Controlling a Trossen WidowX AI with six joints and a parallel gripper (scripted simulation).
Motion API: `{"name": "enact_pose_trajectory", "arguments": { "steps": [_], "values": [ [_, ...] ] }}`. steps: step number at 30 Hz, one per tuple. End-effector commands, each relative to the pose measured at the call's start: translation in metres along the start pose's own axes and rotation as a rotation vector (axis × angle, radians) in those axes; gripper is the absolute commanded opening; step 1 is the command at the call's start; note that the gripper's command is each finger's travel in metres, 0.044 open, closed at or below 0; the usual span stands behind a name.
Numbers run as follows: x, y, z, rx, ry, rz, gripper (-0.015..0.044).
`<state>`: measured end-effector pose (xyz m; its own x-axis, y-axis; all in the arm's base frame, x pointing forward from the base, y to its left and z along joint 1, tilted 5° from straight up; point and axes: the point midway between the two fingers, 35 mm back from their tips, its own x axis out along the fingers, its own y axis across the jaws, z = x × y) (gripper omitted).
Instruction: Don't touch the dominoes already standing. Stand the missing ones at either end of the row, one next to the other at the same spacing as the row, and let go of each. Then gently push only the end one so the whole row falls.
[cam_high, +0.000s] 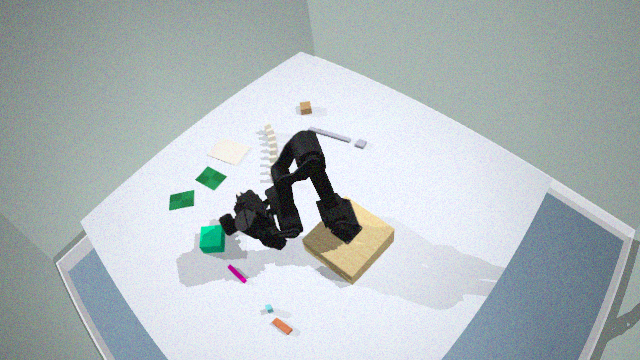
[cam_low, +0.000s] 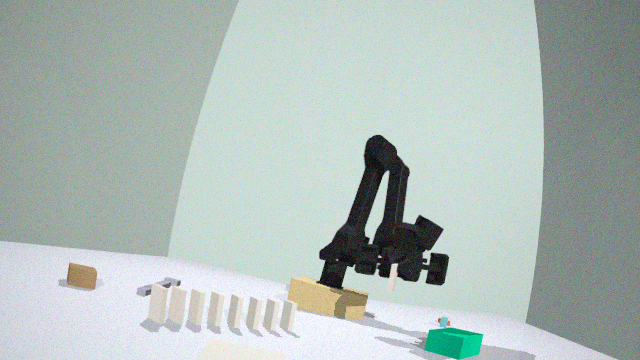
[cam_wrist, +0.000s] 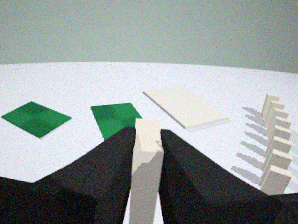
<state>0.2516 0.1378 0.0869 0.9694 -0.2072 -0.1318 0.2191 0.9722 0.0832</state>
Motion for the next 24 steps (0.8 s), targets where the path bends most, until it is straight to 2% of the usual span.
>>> {"name": "enact_pose_trajectory", "arguments": {
  "steps": [1, 24],
  "values": [
    [0.002, 0.003, -0.005, 0.014, -0.002, -0.003, 0.0029],
    [0.012, 0.004, -0.051, 0.027, 0.012, -0.016, 0.0029]
  ]
}}
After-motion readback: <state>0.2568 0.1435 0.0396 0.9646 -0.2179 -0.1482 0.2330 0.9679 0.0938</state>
